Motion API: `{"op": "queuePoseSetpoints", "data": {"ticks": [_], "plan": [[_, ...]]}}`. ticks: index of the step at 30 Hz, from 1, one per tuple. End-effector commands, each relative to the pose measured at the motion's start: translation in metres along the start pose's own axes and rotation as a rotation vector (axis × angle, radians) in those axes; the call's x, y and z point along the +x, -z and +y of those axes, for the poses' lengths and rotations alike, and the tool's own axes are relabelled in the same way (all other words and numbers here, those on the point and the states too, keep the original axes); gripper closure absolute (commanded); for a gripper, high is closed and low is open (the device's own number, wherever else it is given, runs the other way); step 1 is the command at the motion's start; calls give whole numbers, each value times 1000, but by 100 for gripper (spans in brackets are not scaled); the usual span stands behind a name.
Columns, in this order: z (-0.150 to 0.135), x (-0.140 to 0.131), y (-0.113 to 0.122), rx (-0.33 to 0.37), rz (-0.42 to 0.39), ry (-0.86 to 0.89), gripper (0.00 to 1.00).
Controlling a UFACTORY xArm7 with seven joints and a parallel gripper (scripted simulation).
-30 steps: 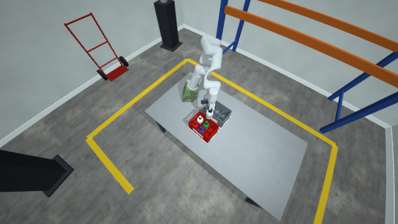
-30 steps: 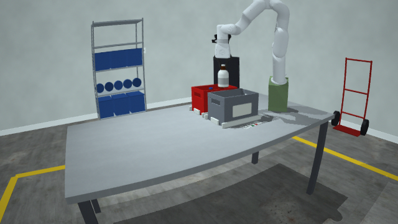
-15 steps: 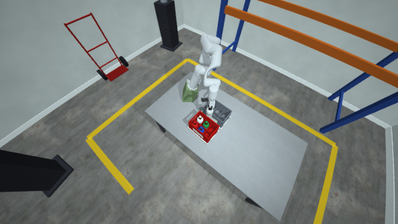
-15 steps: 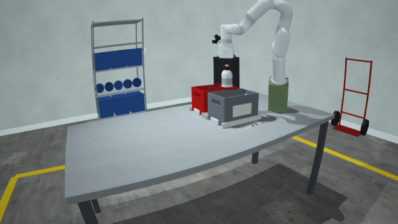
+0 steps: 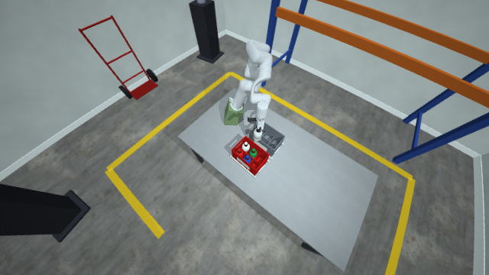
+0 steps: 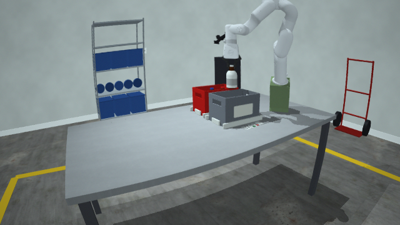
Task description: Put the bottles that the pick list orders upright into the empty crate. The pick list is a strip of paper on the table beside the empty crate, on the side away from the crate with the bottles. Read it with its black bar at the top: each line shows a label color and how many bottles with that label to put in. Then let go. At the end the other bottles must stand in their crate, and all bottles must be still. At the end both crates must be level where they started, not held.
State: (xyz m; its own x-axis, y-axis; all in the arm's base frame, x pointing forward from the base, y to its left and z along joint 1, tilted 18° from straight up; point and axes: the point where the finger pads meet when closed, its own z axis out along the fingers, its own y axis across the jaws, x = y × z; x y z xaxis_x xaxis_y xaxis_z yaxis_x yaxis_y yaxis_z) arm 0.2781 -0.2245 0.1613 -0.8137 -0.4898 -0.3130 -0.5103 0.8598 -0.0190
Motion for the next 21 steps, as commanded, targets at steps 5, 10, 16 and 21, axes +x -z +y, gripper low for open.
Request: {"op": "queuePoseSetpoints", "data": {"ticks": [5, 10, 16, 21], "plan": [[16, -3, 2, 4, -1, 0, 100], [23, -4, 2, 4, -1, 0, 100], [33, -6, 1, 4, -1, 0, 100], [43, -7, 1, 4, -1, 0, 100]]}}
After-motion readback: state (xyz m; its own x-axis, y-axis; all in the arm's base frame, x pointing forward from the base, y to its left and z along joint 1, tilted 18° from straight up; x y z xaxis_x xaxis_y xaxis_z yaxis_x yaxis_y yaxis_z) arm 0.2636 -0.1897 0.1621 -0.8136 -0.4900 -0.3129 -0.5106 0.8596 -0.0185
